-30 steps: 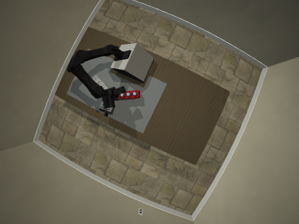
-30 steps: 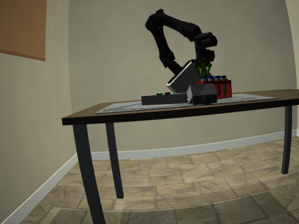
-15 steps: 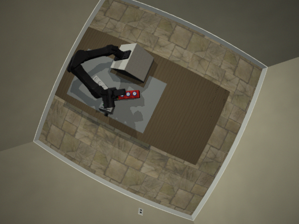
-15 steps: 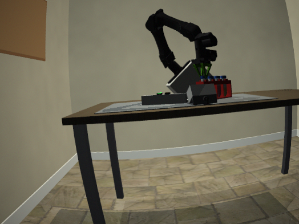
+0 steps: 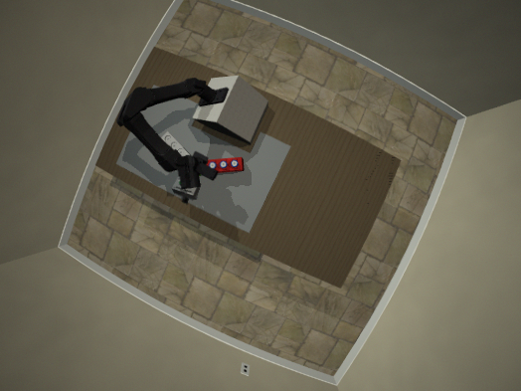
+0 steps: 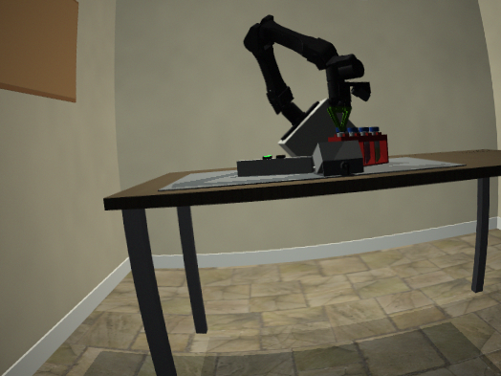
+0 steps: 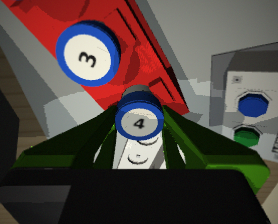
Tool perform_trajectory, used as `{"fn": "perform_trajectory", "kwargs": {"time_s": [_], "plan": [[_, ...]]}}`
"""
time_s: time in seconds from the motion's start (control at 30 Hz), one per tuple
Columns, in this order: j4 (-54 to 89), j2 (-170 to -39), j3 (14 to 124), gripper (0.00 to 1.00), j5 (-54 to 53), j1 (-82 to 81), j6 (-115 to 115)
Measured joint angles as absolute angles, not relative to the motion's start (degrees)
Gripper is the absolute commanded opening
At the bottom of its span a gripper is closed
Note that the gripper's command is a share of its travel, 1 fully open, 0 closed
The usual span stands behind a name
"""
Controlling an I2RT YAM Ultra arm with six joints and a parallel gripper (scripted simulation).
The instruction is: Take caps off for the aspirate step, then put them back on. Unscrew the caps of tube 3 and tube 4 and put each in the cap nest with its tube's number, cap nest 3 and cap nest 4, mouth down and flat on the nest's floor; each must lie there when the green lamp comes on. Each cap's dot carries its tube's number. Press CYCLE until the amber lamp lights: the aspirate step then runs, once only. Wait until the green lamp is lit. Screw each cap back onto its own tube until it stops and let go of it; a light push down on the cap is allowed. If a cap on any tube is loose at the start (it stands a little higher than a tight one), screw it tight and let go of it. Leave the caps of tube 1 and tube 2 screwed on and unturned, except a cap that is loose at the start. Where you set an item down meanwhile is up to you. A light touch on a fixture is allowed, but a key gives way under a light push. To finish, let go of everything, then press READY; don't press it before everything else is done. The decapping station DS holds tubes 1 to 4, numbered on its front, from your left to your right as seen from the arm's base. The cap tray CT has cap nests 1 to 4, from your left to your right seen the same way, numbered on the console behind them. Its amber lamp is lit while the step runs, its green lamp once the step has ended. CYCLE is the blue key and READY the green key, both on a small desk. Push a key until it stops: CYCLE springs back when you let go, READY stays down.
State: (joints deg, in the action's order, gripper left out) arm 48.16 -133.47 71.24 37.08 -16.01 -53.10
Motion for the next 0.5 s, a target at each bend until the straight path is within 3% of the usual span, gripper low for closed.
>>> {"fn": "perform_trajectory", "kwargs": {"time_s": [0.5], "plan": [[48.1, -133.5, 71.2, 0.00, 37.0, -16.0, -14.9]]}}
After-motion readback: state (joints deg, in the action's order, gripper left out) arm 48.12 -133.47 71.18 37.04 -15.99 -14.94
